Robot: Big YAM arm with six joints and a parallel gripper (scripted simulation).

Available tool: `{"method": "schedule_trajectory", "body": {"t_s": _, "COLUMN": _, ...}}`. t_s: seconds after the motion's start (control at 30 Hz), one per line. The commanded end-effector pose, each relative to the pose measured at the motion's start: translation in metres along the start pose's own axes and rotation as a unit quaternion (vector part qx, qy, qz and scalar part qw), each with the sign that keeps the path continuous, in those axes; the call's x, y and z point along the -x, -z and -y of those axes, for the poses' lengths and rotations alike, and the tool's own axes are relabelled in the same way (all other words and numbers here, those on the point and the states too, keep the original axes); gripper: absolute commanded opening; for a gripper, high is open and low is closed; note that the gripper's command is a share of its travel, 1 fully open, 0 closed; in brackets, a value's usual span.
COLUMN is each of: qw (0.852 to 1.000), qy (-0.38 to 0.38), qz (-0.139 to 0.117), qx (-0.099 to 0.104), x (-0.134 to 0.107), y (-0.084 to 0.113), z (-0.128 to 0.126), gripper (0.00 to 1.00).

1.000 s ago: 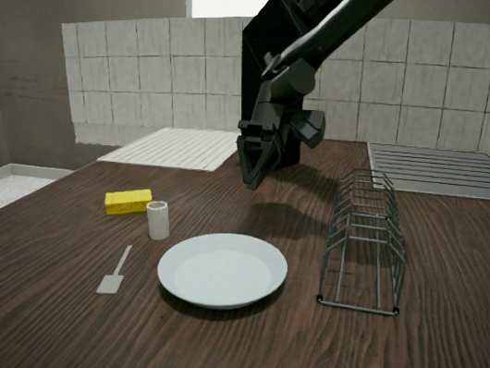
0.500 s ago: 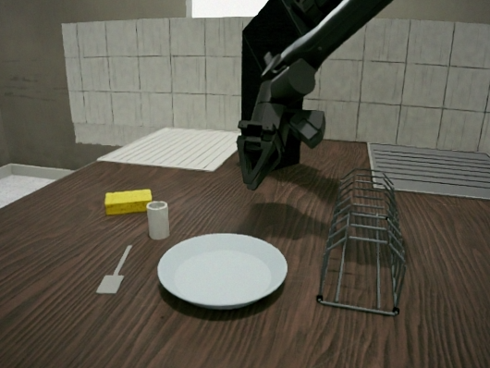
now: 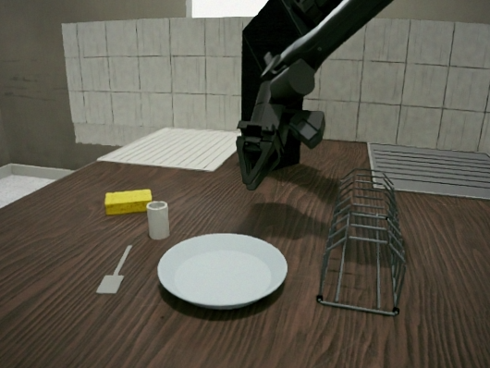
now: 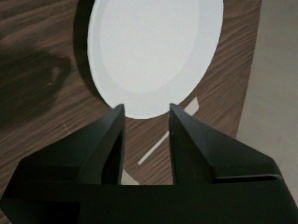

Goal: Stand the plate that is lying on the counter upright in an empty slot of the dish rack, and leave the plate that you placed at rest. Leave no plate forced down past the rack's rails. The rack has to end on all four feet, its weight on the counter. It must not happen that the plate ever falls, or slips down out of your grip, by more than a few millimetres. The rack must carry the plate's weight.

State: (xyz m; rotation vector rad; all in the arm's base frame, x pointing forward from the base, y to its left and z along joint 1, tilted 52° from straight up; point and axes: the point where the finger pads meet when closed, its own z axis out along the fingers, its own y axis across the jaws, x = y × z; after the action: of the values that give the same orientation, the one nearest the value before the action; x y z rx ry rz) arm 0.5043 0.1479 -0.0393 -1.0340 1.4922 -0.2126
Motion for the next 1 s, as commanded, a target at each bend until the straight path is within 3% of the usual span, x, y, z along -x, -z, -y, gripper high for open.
{"method": "schedule_trajectory", "body": {"t_s": 0.0, "qw": 1.0, "qy": -0.001, "qz": 0.007, "qx": 0.001, "x": 0.006, "y": -0.003, "z": -0.006, "gripper": 0.26}}
{"method": "schedule_trajectory", "body": {"t_s": 0.43, "qw": 1.0, "qy": -0.003, "qz": 0.007, "qx": 0.0, "x": 0.005, "y": -0.015, "z": -0.017, "gripper": 0.26}}
{"method": "schedule_trajectory", "body": {"t_s": 0.47, "qw": 1.0, "qy": 0.002, "qz": 0.015, "qx": -0.007, "x": 0.015, "y": -0.016, "z": -0.009, "gripper": 0.26}}
{"method": "schedule_trajectory", "body": {"t_s": 0.57, "qw": 1.0, "qy": -0.003, "qz": 0.006, "qx": 0.002, "x": 0.004, "y": -0.022, "z": -0.024, "gripper": 0.26}}
{"method": "schedule_trajectory", "body": {"t_s": 0.97, "qw": 1.0, "qy": -0.002, "qz": 0.009, "qx": -0.001, "x": 0.007, "y": -0.041, "z": -0.04, "gripper": 0.26}}
